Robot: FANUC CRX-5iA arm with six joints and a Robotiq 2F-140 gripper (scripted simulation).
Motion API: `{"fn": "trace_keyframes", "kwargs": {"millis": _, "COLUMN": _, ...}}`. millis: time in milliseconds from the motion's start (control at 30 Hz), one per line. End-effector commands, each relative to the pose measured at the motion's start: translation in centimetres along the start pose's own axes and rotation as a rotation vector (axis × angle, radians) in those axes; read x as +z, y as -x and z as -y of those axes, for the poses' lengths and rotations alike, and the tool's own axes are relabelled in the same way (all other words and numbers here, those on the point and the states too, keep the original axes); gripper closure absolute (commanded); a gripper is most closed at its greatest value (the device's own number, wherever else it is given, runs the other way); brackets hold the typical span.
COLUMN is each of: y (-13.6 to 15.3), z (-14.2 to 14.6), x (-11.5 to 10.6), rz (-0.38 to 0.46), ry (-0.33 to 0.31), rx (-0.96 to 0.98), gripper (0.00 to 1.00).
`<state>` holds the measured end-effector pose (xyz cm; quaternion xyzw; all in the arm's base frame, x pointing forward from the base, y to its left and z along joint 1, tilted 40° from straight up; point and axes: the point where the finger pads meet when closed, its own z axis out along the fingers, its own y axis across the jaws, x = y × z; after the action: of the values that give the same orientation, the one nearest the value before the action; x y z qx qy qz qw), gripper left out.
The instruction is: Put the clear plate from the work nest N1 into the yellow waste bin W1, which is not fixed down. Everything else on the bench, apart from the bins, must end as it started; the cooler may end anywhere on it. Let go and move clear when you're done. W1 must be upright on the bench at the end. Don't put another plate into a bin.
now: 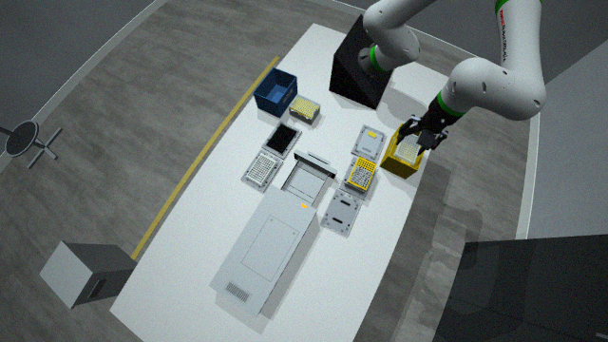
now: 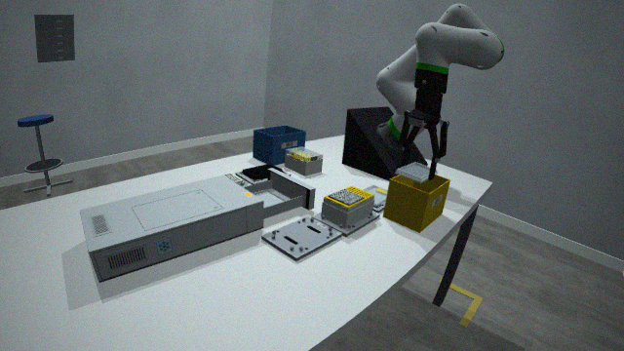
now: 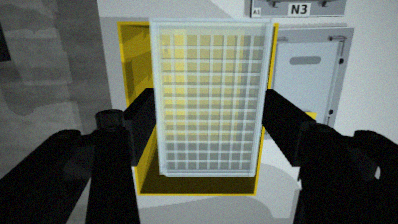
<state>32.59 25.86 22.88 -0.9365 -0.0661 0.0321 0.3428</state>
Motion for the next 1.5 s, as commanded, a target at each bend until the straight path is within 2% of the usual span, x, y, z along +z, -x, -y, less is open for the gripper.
{"fn": "trace_keyframes", "kwargs": {"millis": 0, "y": 1.0, "z": 0.4, "x": -0.1, "rz": -0.002, "ry": 0.001, "rx": 0.000, "gripper": 0.90}}
{"fn": "trace_keyframes", "kwargs": {"millis": 267, "y": 2.4, "z": 0.9, "x": -0.1, "rz": -0.002, "ry": 0.001, "rx": 0.000, "gripper": 0.90}}
{"fn": "trace_keyframes", "kwargs": {"millis": 933, "y": 2.4, "z": 0.9, "x": -0.1, "rz": -0.002, "ry": 0.001, "rx": 0.000, "gripper": 0.90}}
{"fn": "trace_keyframes", "kwargs": {"millis": 1467, "y": 2.4, "z": 0.9, "x": 1.8, "rz": -0.002, "ry": 0.001, "rx": 0.000, "gripper": 0.90}}
